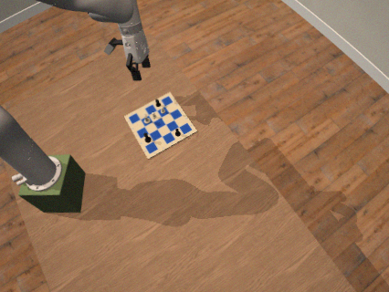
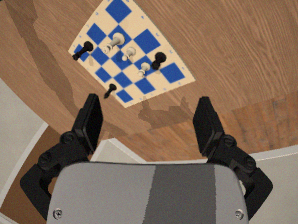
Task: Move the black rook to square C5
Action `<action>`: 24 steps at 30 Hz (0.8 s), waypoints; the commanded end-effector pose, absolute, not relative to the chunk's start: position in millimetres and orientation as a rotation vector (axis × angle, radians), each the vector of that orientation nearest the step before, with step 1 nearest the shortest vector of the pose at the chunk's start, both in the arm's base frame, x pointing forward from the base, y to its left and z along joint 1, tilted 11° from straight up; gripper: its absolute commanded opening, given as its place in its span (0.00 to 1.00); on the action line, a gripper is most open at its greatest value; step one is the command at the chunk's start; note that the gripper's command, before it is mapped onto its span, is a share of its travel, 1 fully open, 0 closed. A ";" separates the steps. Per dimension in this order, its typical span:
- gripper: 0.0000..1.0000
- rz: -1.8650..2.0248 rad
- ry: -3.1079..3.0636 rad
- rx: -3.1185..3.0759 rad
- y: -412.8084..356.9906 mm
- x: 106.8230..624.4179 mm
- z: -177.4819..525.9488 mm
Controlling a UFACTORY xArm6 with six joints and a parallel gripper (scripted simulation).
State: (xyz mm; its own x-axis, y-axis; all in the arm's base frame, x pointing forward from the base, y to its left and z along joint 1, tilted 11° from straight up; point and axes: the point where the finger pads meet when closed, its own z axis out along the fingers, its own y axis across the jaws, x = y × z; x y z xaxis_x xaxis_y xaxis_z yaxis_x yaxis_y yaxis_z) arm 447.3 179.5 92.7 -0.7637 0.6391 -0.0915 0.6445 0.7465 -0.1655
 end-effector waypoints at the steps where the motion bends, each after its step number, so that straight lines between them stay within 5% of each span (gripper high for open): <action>1: 1.00 -0.287 2.906 1.069 180.0 448.5 94.4; 24: 1.00 -0.232 2.931 1.106 172.2 449.8 90.3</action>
State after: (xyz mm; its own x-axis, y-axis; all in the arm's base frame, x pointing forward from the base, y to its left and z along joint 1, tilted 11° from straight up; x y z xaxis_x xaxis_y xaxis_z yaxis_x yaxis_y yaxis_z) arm 447.7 177.4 91.5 -0.7606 0.6444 -0.0783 0.6477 0.7454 -0.1574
